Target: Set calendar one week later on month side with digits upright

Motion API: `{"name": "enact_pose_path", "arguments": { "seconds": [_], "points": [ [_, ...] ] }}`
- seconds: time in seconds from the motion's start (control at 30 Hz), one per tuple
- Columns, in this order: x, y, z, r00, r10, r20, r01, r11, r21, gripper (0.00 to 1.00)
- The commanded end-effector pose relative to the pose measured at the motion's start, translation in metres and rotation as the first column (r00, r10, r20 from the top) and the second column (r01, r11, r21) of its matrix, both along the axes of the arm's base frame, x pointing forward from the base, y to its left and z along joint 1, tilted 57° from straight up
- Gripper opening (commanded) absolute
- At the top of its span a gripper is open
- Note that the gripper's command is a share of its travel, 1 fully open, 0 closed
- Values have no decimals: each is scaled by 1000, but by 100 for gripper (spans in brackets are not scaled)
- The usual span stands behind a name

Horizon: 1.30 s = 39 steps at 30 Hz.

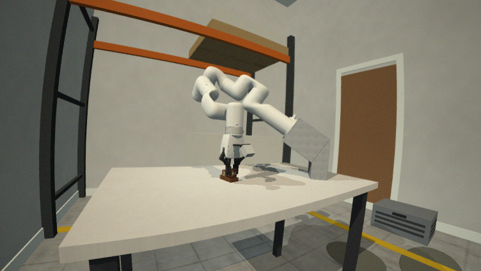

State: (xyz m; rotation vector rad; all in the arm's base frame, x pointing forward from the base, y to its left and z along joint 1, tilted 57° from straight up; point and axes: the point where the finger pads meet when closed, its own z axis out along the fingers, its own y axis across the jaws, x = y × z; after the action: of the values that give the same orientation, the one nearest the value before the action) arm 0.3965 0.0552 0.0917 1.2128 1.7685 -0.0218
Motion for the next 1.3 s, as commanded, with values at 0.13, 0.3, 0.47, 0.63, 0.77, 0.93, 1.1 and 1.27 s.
{"name": "enact_pose_path", "arguments": {
  "seconds": [0.13, 0.3, 0.47, 0.63, 0.77, 0.93, 1.1, 1.27],
  "points": [
    [-33, 25, 27, 1000, 3, 0, -3, 1000, 1, 29],
    [-54, 40, 44, 1000, 3, 0, -3, 1000, 1, 29],
    [-61, 44, 49, 1000, 3, 0, -3, 1000, 1, 29],
    [-61, 44, 49, 1000, 3, 0, -3, 1000, 1, 29],
    [-61, 44, 49, 1000, 3, 0, -3, 1000, 1, 29],
    [-61, 44, 49, 1000, -6, 8, 6, 1000, 13, 29],
    [-60, 41, 52, 997, -63, 52, 59, 995, 84, 29],
    [-59, 38, 56, 986, -134, 98, 116, 979, 170, 29]
  ]
}}
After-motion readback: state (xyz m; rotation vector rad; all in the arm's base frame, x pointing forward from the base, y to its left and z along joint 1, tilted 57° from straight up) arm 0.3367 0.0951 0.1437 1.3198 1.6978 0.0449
